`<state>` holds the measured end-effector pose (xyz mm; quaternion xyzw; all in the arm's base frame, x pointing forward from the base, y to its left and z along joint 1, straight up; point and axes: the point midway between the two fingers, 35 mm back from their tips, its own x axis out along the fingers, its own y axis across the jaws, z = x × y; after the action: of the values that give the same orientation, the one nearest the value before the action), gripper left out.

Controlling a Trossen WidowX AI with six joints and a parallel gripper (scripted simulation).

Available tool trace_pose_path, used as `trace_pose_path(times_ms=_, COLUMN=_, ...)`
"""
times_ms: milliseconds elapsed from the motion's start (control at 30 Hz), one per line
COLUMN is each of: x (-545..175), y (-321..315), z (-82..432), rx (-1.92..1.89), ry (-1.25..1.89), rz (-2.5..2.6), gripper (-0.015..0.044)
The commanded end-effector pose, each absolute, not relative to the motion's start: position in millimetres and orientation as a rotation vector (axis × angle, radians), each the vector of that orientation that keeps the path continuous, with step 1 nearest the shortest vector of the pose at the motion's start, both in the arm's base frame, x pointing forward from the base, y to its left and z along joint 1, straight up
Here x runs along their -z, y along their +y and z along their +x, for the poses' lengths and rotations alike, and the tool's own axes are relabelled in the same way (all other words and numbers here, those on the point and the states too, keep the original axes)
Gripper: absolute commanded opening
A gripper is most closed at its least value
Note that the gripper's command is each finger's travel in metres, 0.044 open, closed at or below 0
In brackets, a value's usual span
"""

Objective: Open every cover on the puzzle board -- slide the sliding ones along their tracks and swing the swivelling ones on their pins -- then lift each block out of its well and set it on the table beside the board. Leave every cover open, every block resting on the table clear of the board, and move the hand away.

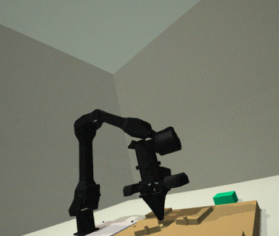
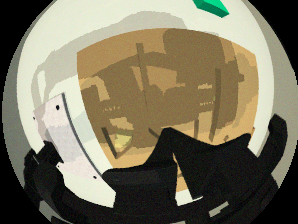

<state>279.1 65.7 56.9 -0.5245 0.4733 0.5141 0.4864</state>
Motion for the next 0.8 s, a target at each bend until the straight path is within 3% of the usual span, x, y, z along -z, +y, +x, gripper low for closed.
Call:
trace_pose_path(times_ms=0, x=-56, y=64, z=272, rx=-1.251, ry=1.153, rz=-1.268, gripper=0.0000)
trace_pose_path(times_ms=767, x=-55, y=52, z=250, rx=-1.252, ry=1.155, rz=-1.268, gripper=0.0000)
